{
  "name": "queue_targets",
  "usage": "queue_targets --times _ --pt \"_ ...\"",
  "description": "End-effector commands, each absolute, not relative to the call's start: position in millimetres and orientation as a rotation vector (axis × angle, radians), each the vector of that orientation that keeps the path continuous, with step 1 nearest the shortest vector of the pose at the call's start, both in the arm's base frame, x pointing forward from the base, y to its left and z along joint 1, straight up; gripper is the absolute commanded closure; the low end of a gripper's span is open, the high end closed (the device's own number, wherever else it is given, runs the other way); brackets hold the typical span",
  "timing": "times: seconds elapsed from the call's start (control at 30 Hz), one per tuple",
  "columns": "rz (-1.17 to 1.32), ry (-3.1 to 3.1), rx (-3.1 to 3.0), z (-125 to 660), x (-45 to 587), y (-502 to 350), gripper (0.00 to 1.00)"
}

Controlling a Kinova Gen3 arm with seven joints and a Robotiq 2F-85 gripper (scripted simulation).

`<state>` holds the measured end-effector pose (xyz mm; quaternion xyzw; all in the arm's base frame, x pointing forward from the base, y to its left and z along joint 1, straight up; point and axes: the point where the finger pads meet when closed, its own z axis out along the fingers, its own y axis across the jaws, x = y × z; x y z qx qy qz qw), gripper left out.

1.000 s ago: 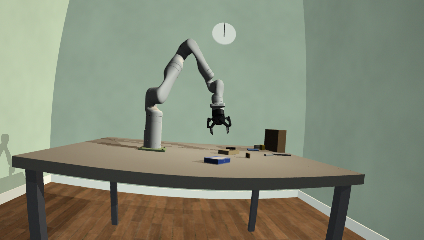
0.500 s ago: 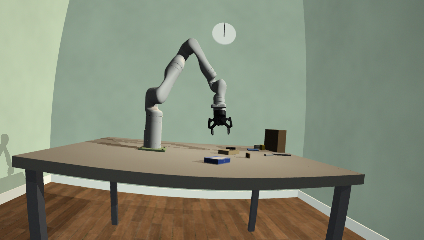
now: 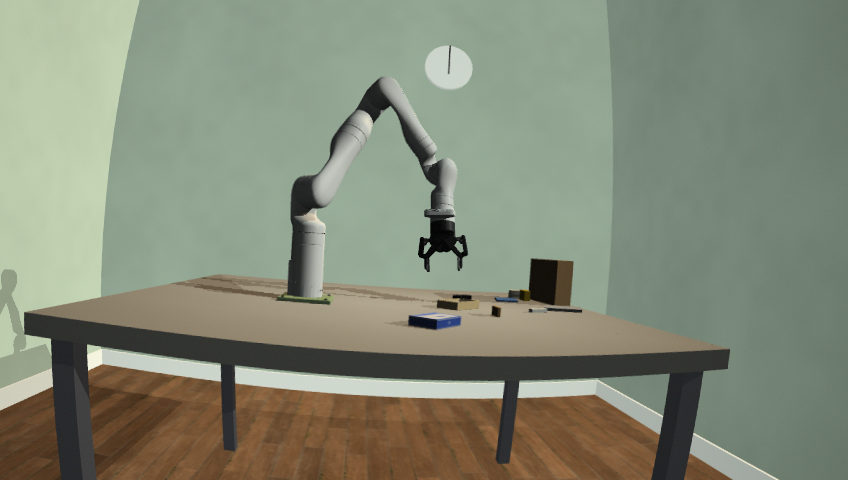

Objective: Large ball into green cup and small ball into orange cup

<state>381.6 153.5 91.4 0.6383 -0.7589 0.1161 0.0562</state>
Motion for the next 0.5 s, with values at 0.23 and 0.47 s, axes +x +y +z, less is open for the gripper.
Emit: queue_targets --times 0.23,0.47 --pt "0.322 -2.348 1.894 90.2 384.9 145.6 0.0" --pt "0.294 -2.389 1.853 88.7 387.5 138.7 0.0"
